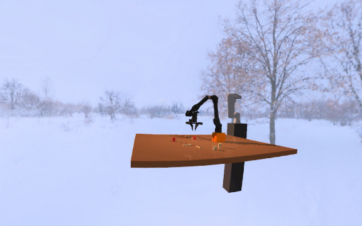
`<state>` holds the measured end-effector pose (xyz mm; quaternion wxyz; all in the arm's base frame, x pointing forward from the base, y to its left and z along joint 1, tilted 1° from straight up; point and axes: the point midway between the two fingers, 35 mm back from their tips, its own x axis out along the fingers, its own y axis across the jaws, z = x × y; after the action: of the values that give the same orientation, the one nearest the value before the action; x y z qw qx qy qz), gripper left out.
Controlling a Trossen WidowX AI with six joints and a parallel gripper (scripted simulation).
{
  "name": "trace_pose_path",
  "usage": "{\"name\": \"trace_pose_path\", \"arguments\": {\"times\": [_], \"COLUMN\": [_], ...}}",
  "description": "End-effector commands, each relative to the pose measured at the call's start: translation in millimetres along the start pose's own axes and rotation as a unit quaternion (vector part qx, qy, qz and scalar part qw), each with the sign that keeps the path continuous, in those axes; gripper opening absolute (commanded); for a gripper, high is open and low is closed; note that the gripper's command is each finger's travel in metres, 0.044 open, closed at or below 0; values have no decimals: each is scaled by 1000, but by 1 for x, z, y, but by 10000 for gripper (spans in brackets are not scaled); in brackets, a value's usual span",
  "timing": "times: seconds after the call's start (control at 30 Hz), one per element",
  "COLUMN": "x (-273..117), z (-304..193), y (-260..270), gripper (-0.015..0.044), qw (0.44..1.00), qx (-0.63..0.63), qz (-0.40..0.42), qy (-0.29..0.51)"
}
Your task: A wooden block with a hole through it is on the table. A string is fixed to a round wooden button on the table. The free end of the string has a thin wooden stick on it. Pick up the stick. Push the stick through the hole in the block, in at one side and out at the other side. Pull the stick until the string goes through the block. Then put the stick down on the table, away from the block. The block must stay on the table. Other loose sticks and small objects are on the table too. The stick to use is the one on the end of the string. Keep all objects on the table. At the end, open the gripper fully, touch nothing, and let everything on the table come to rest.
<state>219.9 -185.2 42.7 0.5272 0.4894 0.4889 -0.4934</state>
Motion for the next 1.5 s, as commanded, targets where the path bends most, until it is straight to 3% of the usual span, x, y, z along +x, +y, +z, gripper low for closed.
{"name": "trace_pose_path", "arguments": {"times": [0.0,0.33,0.73,1.47], "x": [2,2,2,2], "z": [0,1,2,2], "y": [-20,-29,-36,-36], "gripper": [120,120,120,120], "qw": [921,807,620,618], "qx": [-389,-591,-784,-786], "qz": [-8,-7,-5,-5], "qy": [7,11,14,14]}}
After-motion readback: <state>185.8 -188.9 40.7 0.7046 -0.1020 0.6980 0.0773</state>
